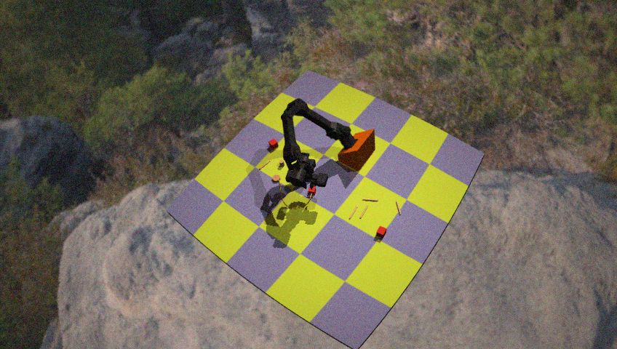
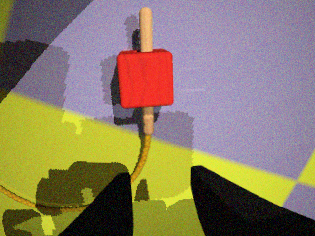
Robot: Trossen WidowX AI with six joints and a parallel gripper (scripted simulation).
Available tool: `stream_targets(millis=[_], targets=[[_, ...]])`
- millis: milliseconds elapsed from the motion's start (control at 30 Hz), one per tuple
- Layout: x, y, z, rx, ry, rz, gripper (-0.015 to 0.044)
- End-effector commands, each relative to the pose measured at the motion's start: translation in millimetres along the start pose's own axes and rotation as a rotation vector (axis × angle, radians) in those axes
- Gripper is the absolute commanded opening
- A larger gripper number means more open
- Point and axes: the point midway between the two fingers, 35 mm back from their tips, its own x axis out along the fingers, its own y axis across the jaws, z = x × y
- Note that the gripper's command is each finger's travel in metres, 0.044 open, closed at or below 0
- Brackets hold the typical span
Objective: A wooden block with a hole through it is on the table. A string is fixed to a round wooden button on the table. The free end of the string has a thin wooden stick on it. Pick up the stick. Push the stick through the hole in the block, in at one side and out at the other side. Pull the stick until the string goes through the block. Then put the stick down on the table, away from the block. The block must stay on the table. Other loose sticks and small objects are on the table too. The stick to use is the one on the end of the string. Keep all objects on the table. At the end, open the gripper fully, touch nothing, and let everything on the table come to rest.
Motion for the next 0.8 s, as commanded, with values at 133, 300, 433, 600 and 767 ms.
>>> stream_targets(millis=[133, 300, 433, 600, 767], targets=[[-12.8, 1.3, -1.1, -0.061, 0.018, 0.004, 0.0121], [-13.2, 1.2, 8.0, -0.547, 0.011, 0.006, 0.0121], [-13.3, 1.1, 15.5, -0.949, 0.006, 0.005, 0.0121], [-13.4, 0.8, 24.8, -1.452, 0.0, 0.002, 0.0121], [-13.3, 0.3, 34.2, -1.955, -0.004, -0.005, 0.0121]])
